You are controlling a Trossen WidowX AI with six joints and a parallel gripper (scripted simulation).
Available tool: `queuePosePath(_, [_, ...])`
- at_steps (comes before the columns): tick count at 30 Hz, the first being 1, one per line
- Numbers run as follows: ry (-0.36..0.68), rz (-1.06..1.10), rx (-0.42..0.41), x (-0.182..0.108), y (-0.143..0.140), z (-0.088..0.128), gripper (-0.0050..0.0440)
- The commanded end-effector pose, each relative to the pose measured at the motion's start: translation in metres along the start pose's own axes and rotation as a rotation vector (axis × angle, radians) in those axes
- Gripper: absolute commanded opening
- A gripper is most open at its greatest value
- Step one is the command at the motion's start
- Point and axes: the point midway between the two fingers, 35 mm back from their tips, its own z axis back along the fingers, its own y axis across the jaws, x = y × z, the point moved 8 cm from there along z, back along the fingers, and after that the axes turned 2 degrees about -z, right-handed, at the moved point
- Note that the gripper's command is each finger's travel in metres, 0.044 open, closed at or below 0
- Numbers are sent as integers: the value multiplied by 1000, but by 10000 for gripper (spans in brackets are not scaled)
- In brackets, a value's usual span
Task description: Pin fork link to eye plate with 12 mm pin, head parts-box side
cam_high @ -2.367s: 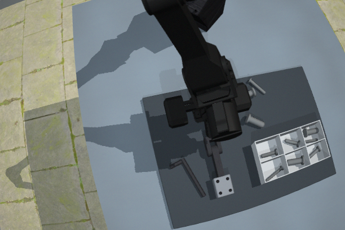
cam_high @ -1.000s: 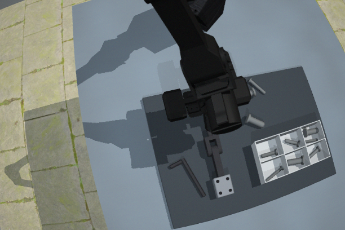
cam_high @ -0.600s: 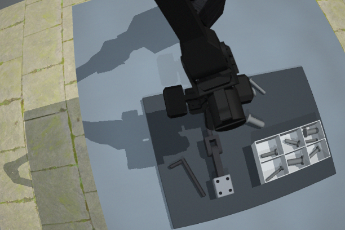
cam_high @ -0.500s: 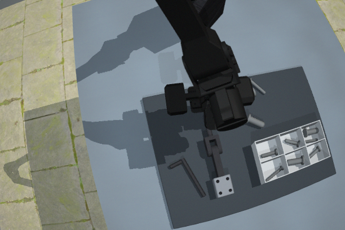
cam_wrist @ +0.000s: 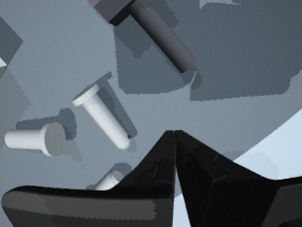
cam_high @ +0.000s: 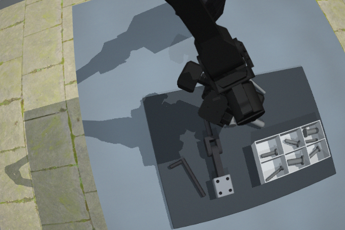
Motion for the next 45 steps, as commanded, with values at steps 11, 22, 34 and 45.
queuePosePath(11, [-4, -561, -2, -19, 14, 0, 0])
queuePosePath(22, [-8, -978, 2, -33, 23, 1, 0])
queuePosePath(34, [-9, -1069, 3, -35, 24, 2, 0])
queuePosePath(45, [-9, -1069, 3, -35, 24, -9, 0])
